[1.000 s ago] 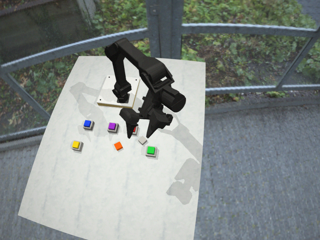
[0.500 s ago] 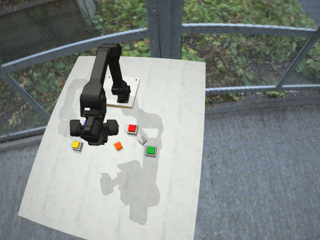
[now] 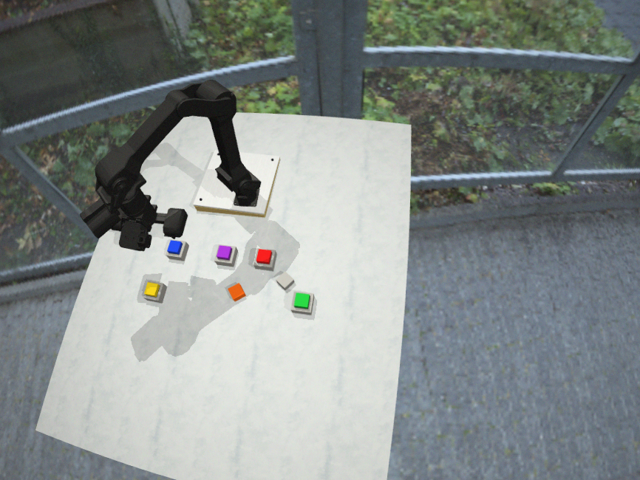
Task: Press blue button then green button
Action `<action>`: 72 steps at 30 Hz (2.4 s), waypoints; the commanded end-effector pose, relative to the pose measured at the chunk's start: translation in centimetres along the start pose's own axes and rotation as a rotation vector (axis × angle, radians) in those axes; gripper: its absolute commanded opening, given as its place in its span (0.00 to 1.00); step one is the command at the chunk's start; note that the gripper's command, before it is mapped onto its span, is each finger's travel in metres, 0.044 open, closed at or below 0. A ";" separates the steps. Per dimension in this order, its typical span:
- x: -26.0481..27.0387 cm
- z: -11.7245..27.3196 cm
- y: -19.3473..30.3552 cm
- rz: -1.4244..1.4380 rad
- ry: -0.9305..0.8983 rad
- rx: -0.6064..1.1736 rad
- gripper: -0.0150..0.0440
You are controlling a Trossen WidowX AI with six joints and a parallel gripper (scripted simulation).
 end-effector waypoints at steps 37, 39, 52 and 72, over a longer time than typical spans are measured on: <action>-0.6 -7.9 1.9 -0.044 -0.066 -0.024 0.29; -0.6 -8.2 1.9 -0.044 -0.066 -0.024 0.29; -0.4 -10.2 1.8 -0.044 -0.066 -0.024 0.29; -0.4 -10.2 1.8 -0.044 -0.066 -0.024 0.29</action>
Point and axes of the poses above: the point midway between the two fingers, 35 mm back from their tips, its own z axis back along the fingers, its own x axis across the jaws, y = z × x, the point moved 9 cm from there along z, back along the fingers, and after that the axes turned 8 degrees about z, right-handed, at the moved point
